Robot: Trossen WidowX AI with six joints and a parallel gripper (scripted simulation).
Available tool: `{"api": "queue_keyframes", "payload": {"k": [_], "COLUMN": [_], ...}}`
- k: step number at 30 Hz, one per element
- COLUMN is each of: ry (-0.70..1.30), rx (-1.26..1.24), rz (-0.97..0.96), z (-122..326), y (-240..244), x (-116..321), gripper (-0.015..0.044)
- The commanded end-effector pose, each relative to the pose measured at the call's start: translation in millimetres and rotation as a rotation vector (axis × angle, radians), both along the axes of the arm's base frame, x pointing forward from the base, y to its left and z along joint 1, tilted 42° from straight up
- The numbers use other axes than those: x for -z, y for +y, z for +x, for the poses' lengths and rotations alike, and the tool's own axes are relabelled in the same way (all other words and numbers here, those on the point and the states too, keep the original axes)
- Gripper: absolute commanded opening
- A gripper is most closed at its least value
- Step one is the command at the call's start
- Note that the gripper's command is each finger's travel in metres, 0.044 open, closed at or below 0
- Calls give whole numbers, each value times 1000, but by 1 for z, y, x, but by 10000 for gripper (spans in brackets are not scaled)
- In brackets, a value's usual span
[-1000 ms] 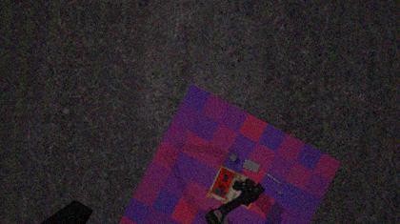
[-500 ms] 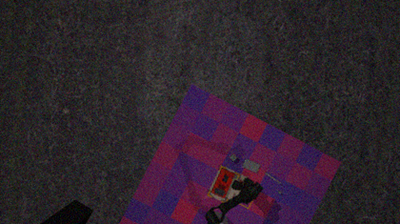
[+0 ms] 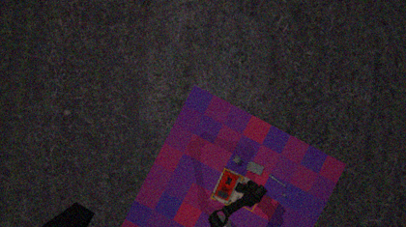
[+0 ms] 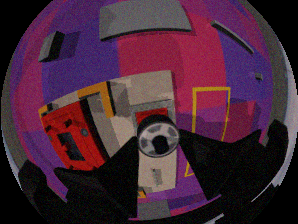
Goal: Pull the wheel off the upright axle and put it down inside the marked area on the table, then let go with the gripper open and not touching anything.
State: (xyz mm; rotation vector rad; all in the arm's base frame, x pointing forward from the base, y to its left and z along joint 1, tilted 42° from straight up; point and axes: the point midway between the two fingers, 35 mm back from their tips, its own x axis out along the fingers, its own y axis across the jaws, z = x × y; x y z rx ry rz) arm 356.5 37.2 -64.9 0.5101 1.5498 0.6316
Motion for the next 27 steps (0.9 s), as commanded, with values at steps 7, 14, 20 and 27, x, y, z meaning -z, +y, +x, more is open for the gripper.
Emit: {"api": "queue_keyframes", "payload": {"k": [7,14,20,27], "ry": [-6,-6,-7,-7], "rx": [-1,0,1,2], "rz": [-1,-1,-1,0], "z": [2,2,2,2], "y": [-3,-5,-6,-8], "x": [-3,-5,-6,-8], "gripper": [0,0,0,0]}}
